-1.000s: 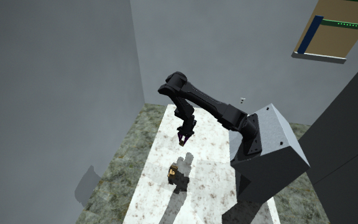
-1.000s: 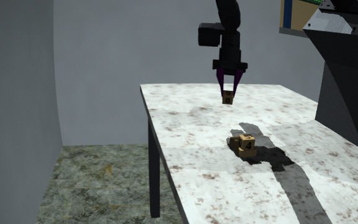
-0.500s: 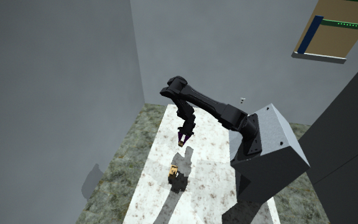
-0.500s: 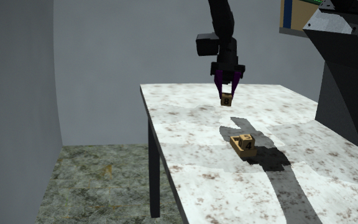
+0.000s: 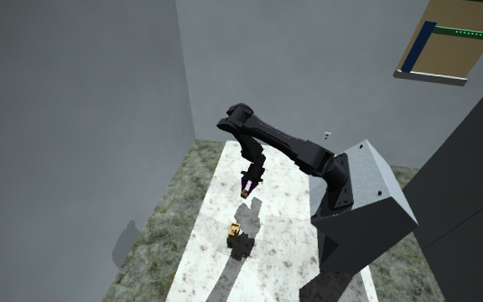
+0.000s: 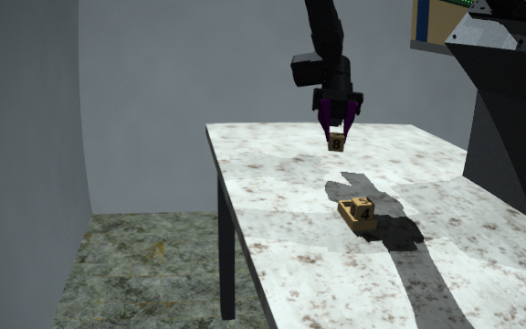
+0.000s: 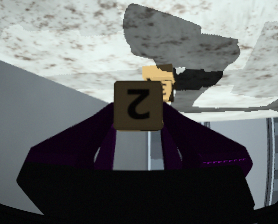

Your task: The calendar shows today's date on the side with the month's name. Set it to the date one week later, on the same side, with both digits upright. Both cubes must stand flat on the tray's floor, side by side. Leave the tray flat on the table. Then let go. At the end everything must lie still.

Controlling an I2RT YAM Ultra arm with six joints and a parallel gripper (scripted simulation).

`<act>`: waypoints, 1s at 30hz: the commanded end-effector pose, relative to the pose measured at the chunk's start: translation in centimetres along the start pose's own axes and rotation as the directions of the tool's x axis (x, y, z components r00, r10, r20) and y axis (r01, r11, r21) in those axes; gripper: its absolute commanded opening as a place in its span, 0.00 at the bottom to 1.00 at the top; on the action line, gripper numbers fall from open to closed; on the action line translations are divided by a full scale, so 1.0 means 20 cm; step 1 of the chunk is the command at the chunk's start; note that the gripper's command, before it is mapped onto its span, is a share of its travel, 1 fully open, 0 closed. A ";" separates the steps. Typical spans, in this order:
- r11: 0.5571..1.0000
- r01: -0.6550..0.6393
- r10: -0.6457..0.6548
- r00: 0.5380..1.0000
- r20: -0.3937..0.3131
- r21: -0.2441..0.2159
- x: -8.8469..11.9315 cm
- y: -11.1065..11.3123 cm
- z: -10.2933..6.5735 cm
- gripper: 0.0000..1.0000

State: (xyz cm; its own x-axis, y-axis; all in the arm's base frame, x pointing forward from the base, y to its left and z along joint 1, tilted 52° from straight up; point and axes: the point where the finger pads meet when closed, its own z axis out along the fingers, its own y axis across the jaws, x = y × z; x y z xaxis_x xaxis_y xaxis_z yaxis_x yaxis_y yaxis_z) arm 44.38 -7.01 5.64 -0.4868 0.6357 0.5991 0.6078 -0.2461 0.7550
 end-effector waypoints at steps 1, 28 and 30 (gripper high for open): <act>1.000 -0.004 0.004 1.000 -0.008 -0.006 0.01 0.01 -0.01 0.26; 1.000 -0.004 0.004 1.000 -0.008 -0.006 -0.05 0.01 0.05 0.26; 1.000 -0.004 0.004 1.000 -0.008 -0.006 -0.07 0.01 0.06 0.26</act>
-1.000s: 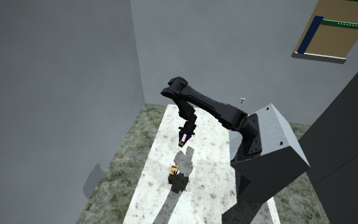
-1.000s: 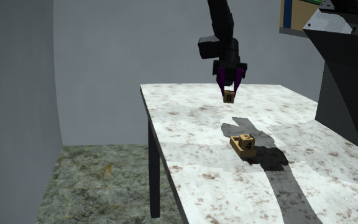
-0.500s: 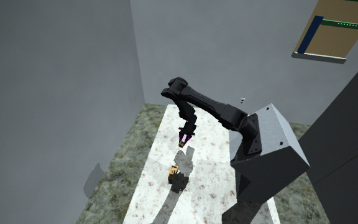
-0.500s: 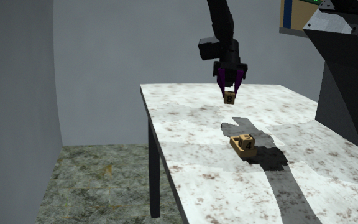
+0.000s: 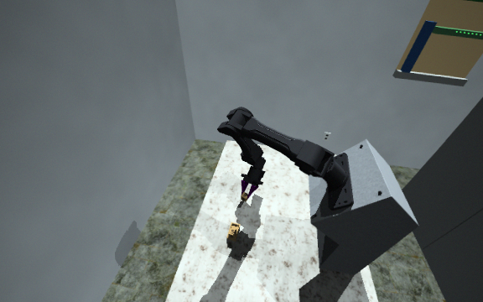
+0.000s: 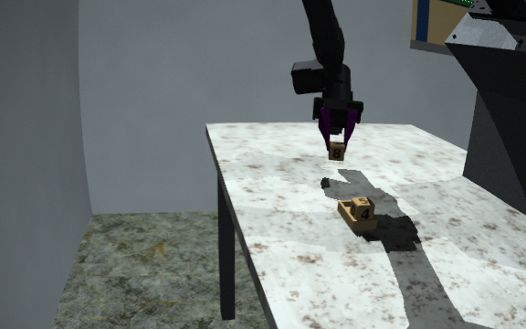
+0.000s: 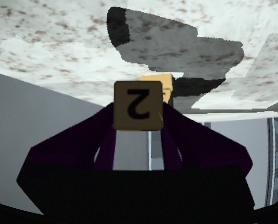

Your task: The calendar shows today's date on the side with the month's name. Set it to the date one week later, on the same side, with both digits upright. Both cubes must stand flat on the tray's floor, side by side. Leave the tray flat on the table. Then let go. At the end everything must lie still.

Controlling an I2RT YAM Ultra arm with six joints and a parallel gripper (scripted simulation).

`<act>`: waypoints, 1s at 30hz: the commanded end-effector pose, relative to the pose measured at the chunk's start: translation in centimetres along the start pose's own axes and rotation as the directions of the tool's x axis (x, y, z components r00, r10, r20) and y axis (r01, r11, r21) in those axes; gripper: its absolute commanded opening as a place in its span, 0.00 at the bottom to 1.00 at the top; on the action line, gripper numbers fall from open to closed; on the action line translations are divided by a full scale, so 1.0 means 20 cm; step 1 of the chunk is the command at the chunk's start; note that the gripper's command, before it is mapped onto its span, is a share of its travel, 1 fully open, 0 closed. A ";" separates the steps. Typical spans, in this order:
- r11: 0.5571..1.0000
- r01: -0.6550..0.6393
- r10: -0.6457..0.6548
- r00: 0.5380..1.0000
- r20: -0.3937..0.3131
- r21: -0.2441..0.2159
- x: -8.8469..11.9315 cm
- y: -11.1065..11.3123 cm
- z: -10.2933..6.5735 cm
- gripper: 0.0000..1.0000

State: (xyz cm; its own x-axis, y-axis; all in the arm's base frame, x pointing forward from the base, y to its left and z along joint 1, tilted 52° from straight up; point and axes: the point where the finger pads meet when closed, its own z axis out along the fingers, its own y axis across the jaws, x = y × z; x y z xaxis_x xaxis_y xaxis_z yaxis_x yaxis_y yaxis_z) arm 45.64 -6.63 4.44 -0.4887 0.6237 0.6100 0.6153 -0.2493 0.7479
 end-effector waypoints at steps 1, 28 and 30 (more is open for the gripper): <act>1.000 0.006 -0.006 1.000 0.005 -0.010 -0.02 0.02 0.00 0.26; 1.000 0.006 -0.006 1.000 0.004 -0.011 -0.14 0.02 0.12 0.26; 1.000 0.006 -0.006 1.000 0.004 -0.011 -0.15 0.02 0.13 0.26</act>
